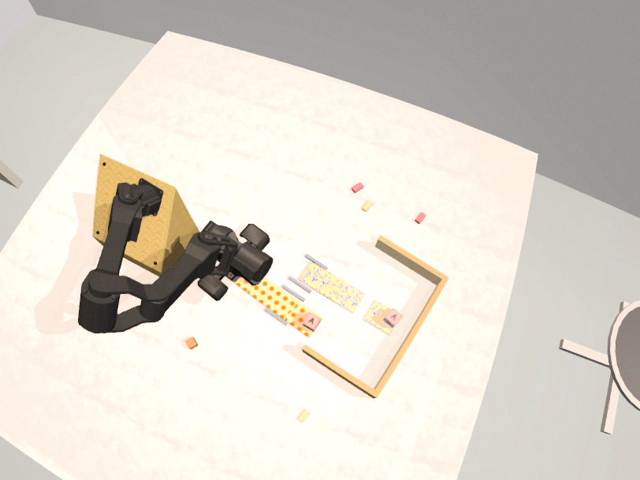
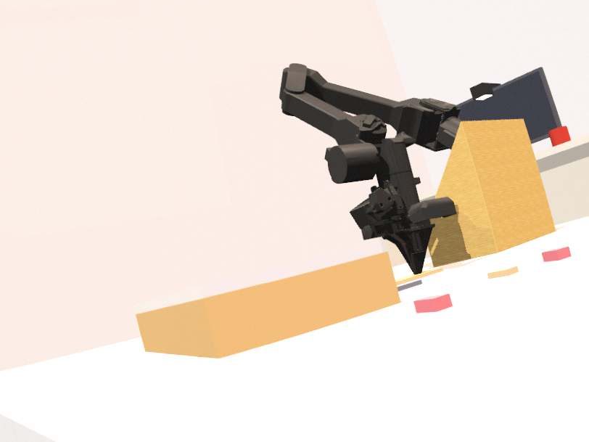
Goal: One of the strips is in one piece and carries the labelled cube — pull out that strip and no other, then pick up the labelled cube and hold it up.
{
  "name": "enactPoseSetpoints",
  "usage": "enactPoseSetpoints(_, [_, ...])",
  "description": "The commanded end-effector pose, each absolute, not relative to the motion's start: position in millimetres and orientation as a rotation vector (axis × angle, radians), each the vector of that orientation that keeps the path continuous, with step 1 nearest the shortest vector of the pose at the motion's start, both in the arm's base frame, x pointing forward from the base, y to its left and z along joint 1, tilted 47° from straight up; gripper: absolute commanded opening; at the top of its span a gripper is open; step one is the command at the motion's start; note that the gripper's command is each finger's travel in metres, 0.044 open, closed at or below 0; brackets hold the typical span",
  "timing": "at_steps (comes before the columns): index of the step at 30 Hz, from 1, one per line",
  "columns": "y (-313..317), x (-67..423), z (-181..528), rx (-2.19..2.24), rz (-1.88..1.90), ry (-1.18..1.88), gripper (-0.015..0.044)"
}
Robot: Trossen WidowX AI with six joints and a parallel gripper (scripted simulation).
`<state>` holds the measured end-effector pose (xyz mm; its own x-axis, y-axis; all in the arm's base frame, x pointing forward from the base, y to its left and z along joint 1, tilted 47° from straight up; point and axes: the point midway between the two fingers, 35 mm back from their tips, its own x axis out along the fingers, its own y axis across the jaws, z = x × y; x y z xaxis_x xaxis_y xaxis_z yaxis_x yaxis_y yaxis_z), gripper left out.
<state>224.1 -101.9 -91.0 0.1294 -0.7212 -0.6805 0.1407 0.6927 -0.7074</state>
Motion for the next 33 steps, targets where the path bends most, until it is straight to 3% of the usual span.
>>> enactPoseSetpoints(1, [-105, 207, -95, -0.555, -0.681, 1.339, 0.0000])
enactPoseSetpoints(33, [-105, 189, -97, -0.555, -0.681, 1.340, 0.0000])
